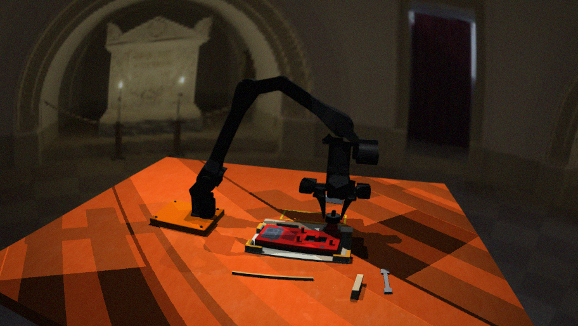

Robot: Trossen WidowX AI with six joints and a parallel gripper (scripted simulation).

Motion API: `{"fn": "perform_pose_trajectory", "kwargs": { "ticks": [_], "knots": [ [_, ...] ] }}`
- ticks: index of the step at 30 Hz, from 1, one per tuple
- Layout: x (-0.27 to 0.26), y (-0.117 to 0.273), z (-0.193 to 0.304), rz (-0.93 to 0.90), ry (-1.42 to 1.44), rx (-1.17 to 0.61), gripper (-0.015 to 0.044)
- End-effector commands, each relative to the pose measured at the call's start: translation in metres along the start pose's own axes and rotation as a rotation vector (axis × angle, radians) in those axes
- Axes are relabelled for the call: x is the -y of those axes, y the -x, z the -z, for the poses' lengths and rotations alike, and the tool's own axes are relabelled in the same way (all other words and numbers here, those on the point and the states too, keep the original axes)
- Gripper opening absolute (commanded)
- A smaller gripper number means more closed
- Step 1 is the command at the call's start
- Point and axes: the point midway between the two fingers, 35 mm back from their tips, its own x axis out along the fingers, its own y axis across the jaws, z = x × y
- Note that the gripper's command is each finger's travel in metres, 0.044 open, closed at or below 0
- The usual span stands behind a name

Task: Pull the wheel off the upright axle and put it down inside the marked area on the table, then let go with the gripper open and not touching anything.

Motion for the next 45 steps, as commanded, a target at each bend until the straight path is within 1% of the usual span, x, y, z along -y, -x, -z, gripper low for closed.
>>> {"fn": "perform_pose_trajectory", "kwargs": {
  "ticks": [1,5,11,45],
  "knots": [
    [0.000,0.001,0.000,0.000,0.000,0.000,0.0188],
    [0.000,0.001,0.000,0.000,0.000,0.000,0.0161],
    [0.000,0.002,0.000,0.000,0.000,0.000,0.0004],
    [0.000,0.013,0.000,-0.003,-0.002,-0.002,0.0000]
  ]
}}
